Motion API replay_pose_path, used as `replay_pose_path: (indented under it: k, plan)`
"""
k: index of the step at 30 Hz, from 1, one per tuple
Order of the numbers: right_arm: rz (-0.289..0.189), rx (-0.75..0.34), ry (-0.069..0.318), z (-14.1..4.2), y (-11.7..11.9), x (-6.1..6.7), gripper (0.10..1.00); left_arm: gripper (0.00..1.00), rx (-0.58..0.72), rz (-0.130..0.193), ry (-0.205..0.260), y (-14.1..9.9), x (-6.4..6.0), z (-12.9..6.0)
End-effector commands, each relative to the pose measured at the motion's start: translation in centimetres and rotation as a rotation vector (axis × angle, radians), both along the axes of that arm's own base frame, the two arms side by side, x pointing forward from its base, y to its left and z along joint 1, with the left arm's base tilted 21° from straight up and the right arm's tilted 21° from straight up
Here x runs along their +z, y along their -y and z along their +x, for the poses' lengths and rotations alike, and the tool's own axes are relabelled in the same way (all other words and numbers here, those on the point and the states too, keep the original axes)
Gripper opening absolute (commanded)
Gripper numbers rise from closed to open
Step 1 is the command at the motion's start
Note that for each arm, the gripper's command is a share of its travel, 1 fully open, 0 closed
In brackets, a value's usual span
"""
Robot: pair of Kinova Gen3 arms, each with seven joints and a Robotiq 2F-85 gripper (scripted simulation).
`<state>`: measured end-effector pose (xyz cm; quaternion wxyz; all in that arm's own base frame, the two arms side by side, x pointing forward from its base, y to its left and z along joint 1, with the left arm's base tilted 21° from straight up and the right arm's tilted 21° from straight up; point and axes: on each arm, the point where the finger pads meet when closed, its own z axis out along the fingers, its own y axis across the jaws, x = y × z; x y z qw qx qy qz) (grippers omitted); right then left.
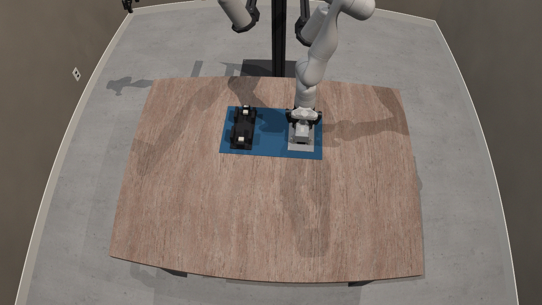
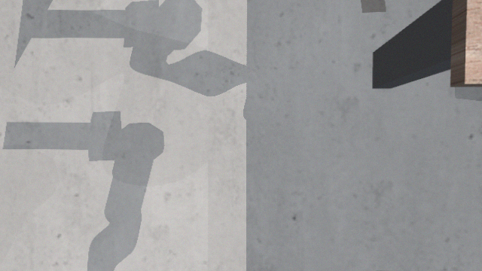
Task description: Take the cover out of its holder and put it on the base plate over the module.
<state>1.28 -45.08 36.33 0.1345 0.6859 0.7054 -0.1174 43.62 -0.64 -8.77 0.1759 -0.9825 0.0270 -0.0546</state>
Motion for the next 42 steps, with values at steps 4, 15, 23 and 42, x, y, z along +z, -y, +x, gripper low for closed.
replay_pose_path:
  k: [4, 15, 23, 42]
  plan:
    - [-0.001, 0.0, 0.001, -0.01, 0.01, 0.06, 0.999, 0.001, -0.001, -0.001, 0.002, -0.05, -0.23, 0.11]
    - [-0.001, 0.0, 0.001, -0.01, 0.01, 0.06, 0.999, 0.001, -0.001, -0.001, 0.002, -0.3, -0.93, 0.2]
    - [-0.001, 0.0, 0.001, -0.01, 0.01, 0.06, 0.999, 0.001, -0.001, -0.001, 0.002, -0.27, -0.84, 0.19]
    - [-0.001, 0.0, 0.001, -0.01, 0.01, 0.06, 0.999, 0.001, -0.001, -0.001, 0.002, -0.22, -0.7, 0.17]
